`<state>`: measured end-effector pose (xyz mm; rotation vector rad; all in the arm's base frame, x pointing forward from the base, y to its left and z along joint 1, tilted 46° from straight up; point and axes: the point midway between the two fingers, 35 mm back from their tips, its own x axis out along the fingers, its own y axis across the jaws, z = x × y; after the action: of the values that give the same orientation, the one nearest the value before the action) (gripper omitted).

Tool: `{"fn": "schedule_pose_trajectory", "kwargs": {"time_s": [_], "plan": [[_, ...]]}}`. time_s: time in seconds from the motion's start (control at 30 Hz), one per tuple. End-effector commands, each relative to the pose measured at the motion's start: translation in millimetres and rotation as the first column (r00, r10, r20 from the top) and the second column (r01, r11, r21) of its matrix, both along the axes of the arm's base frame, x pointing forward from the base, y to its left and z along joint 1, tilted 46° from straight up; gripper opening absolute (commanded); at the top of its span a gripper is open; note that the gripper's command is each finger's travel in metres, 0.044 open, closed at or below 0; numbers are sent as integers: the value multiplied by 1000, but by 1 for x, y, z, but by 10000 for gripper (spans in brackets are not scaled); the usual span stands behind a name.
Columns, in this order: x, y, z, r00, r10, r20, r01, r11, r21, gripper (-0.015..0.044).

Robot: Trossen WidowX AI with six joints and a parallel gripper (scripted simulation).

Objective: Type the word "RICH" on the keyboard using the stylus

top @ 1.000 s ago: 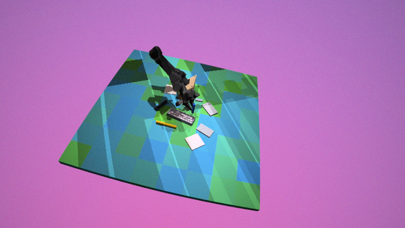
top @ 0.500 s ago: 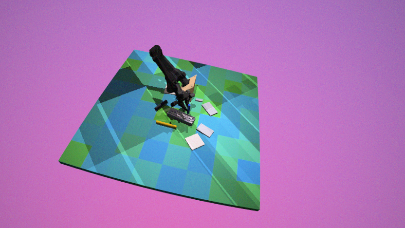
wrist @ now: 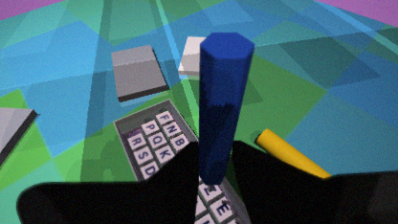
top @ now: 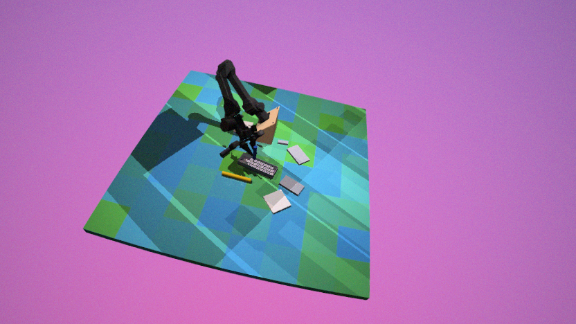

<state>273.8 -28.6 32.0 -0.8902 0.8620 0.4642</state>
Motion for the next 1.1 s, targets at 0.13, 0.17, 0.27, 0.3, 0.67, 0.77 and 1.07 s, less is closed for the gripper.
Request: {"fn": "schedule_pose_trajectory", "kwargs": {"time_s": [0.13,0.17,0.27,0.3,0.67,0.77,1.07], "plan": [[-9,-23,34,999,4,32,-4,1000,-3,0],[-11,-26,38,999,4,34,-4,1000,-4,0],[-12,-27,40,999,4,36,-4,1000,-5,0],[-12,-27,40,999,4,36,-4,1000,-5,0],[-13,-32,36,999,4,36,-4,1000,-5,0],[-14,-38,30,999,4,36,-4,1000,-5,0],[-15,-42,26,999,4,37,-3,1000,-6,0]]}}
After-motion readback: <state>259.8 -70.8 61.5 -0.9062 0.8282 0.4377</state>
